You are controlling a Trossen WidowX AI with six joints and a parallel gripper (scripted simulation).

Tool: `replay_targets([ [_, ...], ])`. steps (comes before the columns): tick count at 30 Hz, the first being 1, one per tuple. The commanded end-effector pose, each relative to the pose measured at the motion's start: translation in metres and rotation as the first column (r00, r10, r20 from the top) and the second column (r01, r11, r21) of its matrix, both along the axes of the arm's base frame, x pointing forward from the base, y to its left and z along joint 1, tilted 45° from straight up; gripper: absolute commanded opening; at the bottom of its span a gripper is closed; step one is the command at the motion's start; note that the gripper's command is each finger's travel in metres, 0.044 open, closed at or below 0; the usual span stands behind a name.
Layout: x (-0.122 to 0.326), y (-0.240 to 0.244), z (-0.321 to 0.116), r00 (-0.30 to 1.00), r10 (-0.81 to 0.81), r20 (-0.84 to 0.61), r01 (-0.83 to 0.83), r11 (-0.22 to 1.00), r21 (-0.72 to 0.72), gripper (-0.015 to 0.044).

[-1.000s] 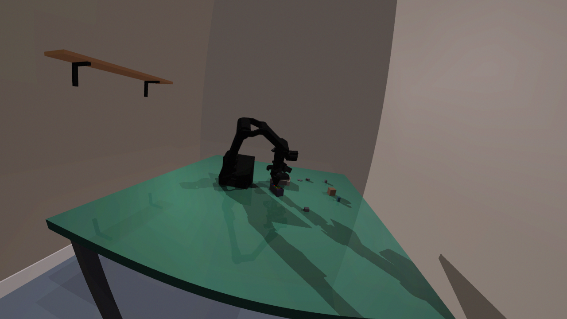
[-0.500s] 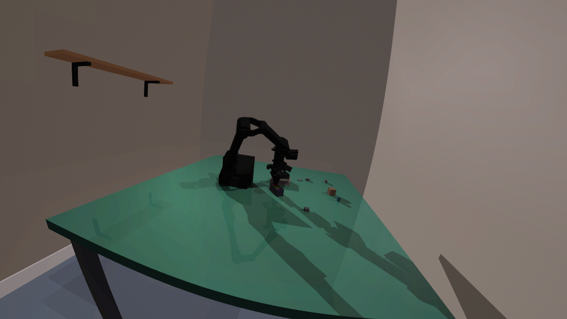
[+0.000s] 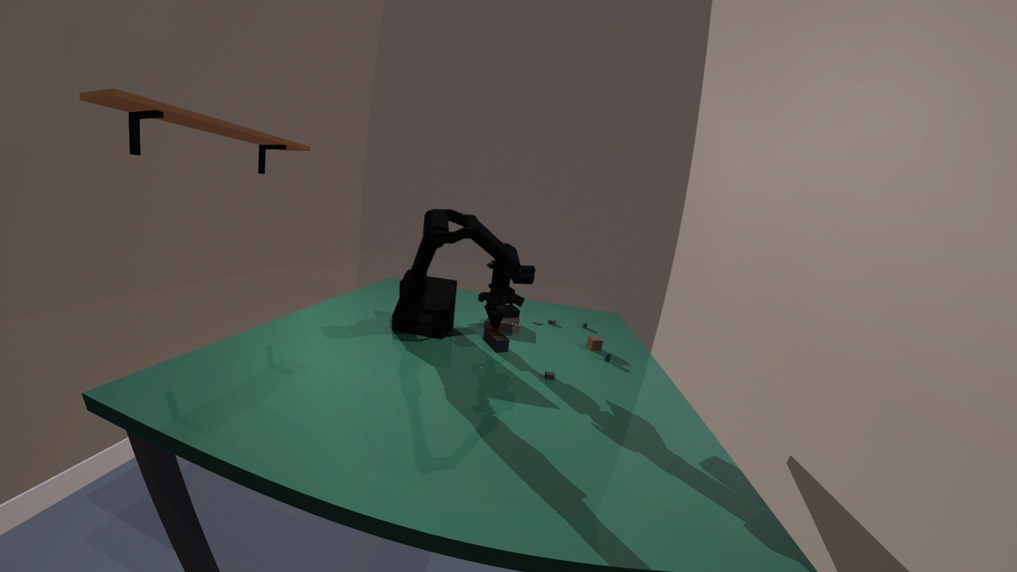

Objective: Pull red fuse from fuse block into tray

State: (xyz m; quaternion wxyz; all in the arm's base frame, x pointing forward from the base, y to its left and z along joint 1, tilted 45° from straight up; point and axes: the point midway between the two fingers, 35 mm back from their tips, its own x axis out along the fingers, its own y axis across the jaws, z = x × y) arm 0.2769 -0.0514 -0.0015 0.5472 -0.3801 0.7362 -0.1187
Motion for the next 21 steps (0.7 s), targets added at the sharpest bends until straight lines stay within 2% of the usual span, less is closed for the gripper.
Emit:
replay_targets([
  [1,0.0013,0.0028,0.0022,1.000,-0.001,0.007,0.001,1.000,0.004,0.0000],
  [21,0.0022,0.0096,0.0092,1.000,0.000,0.006,0.000,1.000,0.003,0.0000],
])
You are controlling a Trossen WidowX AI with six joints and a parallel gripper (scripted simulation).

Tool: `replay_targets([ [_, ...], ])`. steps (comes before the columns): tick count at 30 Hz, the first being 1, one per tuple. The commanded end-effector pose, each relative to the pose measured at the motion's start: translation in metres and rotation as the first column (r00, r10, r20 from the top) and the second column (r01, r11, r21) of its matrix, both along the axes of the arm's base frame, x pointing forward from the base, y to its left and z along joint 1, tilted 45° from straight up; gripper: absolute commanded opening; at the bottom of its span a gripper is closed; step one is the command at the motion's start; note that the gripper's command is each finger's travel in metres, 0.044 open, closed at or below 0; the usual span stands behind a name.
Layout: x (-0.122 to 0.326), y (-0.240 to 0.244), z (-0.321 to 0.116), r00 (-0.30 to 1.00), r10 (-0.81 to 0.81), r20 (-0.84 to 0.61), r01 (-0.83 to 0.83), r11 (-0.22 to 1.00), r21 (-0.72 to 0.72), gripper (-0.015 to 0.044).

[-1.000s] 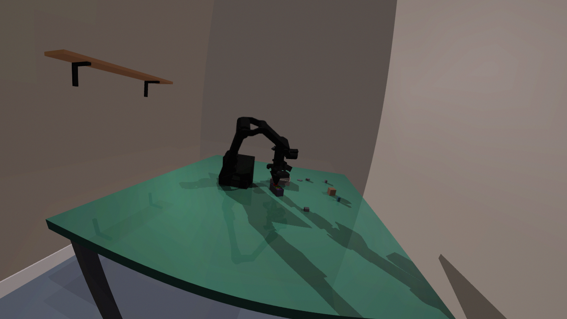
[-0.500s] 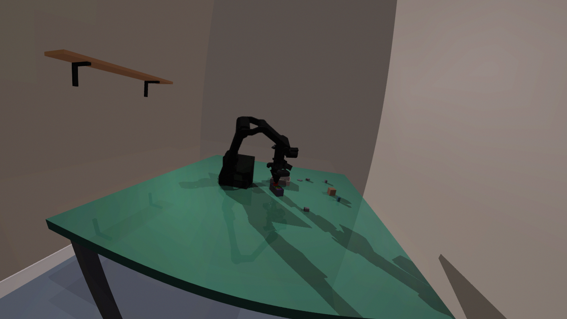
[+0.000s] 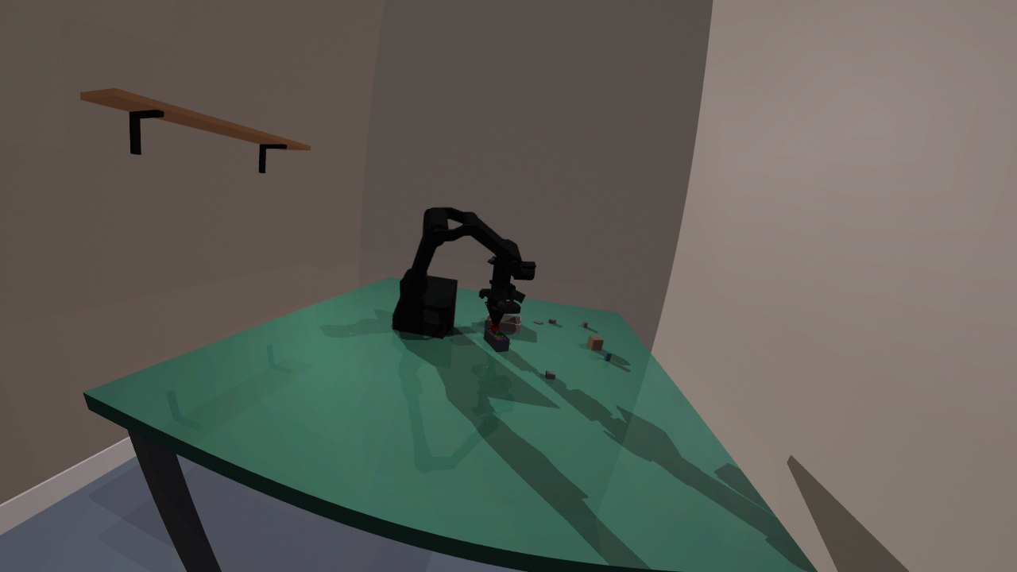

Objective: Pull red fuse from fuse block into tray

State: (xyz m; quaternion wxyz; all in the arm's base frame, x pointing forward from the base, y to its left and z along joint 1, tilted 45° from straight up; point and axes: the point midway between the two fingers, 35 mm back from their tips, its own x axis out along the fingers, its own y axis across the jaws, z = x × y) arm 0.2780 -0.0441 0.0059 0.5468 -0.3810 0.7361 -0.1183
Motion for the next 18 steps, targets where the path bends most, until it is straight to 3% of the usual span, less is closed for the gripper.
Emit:
replay_targets([
  [1,0.0012,0.0028,0.0022,1.000,-0.002,0.007,0.002,1.000,0.004,0.0000],
  [18,0.0016,0.0086,0.0084,1.000,-0.001,0.006,0.001,1.000,0.003,0.0000],
])
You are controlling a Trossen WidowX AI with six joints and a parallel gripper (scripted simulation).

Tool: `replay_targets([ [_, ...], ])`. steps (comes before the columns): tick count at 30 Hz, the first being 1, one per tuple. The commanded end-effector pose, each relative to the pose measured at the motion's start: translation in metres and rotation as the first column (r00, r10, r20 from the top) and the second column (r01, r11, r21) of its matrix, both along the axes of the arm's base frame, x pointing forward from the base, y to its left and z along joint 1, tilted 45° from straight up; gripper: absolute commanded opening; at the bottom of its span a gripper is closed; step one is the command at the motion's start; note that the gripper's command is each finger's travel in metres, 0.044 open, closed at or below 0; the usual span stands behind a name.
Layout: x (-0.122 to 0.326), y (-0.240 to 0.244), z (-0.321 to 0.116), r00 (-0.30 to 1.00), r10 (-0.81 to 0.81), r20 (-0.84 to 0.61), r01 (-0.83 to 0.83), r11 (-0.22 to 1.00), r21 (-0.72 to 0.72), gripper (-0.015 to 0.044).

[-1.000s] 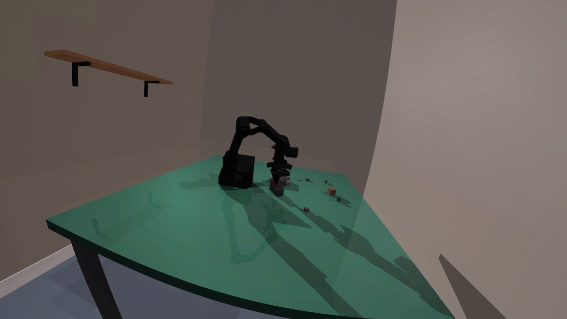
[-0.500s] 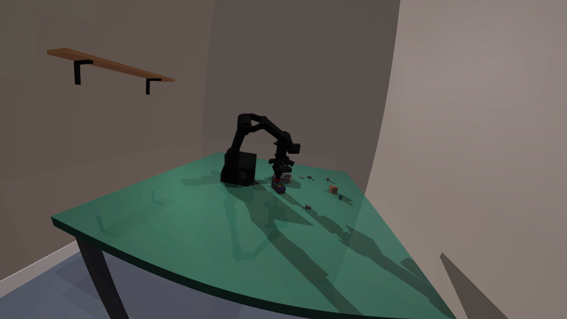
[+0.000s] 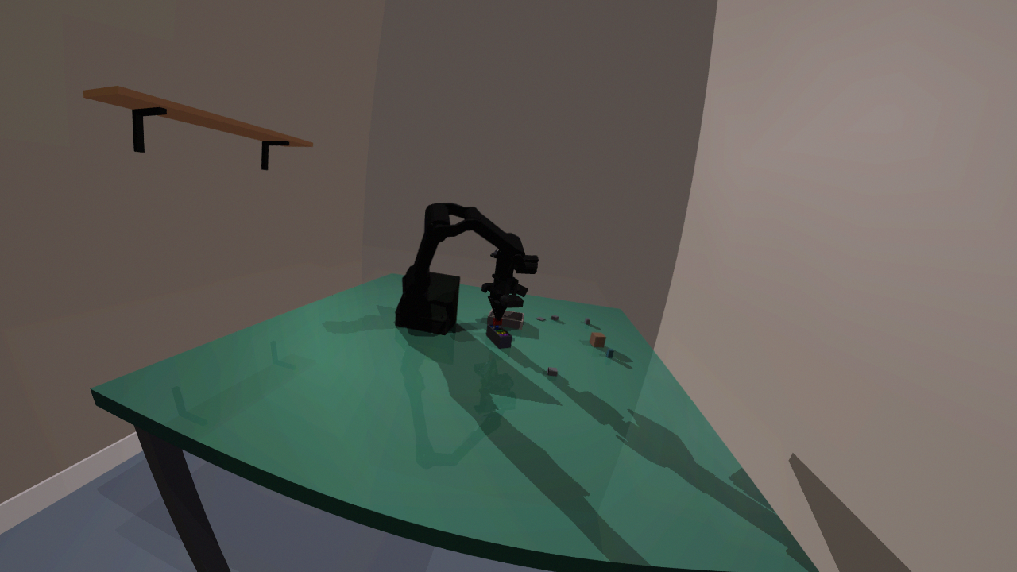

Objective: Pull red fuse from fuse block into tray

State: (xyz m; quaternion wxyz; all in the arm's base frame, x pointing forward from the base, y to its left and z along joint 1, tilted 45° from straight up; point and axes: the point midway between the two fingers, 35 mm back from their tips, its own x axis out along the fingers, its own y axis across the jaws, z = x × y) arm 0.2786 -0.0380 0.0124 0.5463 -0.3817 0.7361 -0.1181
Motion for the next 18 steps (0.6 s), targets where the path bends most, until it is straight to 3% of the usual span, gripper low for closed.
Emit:
replay_targets([
  [1,0.001,0.003,0.002,1.000,-0.002,0.007,0.002,1.000,0.004,0.0000],
  [18,0.003,0.018,0.018,1.000,-0.002,0.007,0.002,1.000,0.005,0.0000],
])
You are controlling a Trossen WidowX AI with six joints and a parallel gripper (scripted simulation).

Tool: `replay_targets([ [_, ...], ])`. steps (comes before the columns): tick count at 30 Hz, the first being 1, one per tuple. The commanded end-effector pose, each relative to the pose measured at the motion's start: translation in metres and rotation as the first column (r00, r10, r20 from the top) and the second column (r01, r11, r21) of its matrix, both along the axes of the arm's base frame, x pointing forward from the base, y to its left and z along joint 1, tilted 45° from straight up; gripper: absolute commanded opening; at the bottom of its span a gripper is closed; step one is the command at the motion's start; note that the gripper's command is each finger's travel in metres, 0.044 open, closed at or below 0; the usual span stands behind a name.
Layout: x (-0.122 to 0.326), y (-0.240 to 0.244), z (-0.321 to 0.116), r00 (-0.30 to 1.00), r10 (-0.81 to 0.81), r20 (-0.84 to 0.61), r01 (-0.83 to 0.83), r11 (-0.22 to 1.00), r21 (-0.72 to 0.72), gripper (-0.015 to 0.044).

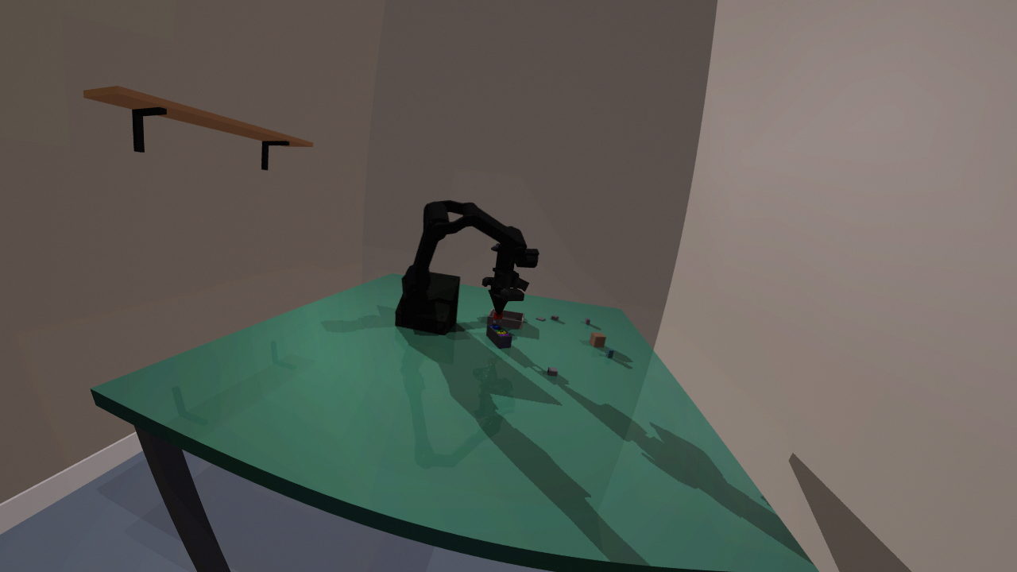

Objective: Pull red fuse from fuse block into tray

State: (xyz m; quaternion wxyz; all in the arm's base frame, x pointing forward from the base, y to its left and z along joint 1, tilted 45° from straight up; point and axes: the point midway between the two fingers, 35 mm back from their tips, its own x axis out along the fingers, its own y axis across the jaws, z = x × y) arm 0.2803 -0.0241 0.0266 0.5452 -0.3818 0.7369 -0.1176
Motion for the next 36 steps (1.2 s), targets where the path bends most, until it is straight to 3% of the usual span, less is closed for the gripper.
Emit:
replay_targets([
  [1,0.002,0.004,0.004,1.000,-0.002,0.009,0.002,1.000,0.005,0.0000],
  [36,0.039,0.119,-0.105,1.000,-0.001,0.016,0.001,1.000,0.018,0.0000],
])
